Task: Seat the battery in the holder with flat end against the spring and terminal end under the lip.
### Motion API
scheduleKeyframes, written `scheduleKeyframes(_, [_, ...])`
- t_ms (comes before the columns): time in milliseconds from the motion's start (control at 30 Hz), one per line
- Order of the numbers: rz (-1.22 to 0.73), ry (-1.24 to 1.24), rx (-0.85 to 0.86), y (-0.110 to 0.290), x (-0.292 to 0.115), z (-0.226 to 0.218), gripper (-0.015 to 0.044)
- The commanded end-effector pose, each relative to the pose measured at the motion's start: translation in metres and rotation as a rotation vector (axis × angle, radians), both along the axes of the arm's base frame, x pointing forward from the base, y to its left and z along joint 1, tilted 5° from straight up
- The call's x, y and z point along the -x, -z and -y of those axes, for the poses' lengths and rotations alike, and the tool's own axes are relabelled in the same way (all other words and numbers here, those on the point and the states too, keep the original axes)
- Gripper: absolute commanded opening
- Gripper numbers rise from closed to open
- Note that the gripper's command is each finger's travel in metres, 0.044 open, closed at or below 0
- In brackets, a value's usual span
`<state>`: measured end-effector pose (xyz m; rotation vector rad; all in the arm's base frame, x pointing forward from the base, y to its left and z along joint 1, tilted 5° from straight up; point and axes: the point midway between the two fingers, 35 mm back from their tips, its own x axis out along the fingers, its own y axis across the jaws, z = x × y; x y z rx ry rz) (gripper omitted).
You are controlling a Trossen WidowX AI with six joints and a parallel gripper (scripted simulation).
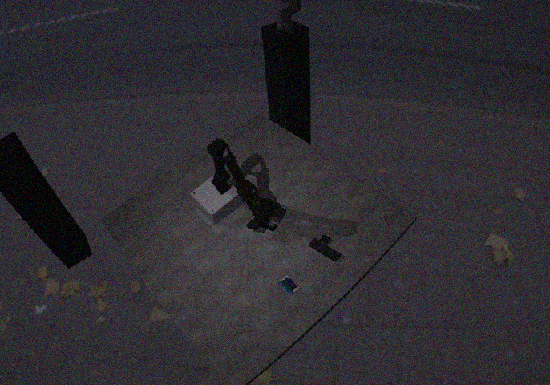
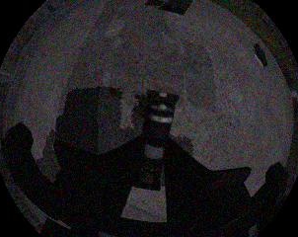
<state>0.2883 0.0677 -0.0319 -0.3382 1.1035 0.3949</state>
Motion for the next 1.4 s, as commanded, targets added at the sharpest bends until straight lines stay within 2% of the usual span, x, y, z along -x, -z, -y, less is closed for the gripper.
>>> scheduleKeyframes(0, [-0.045, 0.01, 0.021, 0.0053, 0.0039, 0.002, 0.006])
scheduleKeyframes(1367, [-0.265, 0.029, 0.129, 0.0074, -0.0007, -0.0002, 0.006])
